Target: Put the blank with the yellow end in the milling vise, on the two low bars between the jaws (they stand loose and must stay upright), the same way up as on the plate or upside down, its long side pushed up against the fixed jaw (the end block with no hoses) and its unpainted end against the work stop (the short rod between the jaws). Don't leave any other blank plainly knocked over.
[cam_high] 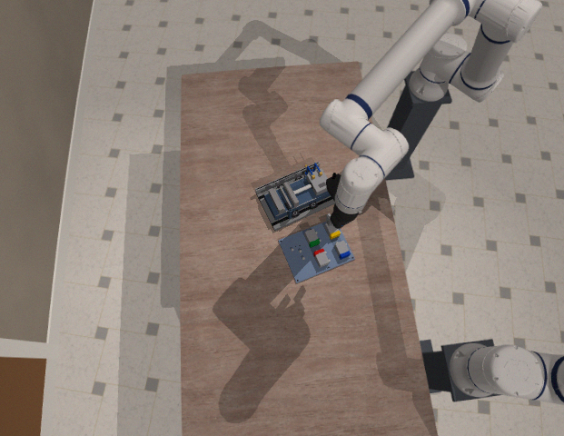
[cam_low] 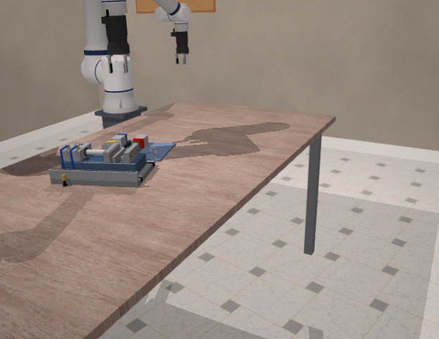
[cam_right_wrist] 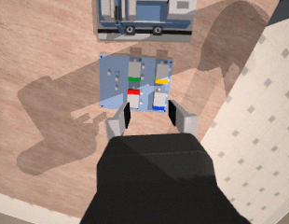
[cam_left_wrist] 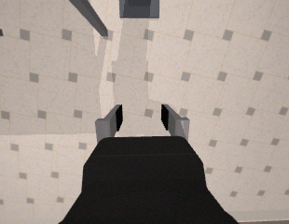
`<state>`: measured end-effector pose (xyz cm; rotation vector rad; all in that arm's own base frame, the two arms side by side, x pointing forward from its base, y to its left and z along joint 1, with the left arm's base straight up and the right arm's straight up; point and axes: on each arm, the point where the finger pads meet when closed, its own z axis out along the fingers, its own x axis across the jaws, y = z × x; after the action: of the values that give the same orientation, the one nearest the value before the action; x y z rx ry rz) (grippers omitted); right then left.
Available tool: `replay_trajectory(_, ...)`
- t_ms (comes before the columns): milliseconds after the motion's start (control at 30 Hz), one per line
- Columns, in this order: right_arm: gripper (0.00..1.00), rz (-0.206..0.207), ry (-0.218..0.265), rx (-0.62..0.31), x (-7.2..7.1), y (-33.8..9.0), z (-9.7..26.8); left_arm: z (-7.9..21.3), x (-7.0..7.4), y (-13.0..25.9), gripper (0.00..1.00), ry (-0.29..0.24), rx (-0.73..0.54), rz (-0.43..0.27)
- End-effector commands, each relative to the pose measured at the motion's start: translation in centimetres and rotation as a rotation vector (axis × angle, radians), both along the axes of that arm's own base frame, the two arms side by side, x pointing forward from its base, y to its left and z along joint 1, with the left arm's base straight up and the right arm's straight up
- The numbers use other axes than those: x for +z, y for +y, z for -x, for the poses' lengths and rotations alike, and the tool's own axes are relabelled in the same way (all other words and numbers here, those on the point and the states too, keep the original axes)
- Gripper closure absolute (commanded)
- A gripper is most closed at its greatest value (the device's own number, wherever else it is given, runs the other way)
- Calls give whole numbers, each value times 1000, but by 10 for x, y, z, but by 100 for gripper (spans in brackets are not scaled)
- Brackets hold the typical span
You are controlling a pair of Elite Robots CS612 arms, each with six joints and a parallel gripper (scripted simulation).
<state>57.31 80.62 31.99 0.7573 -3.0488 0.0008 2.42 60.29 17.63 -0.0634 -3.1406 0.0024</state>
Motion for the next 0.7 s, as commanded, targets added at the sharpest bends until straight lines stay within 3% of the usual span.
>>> replay_trajectory(0,0,-2,-1,68,2,0,0,0,1,1,0,0,0,-1)
replay_trajectory(667,0,-2,-1,118,2,0,0,0,1,1,0,0,0,-1)
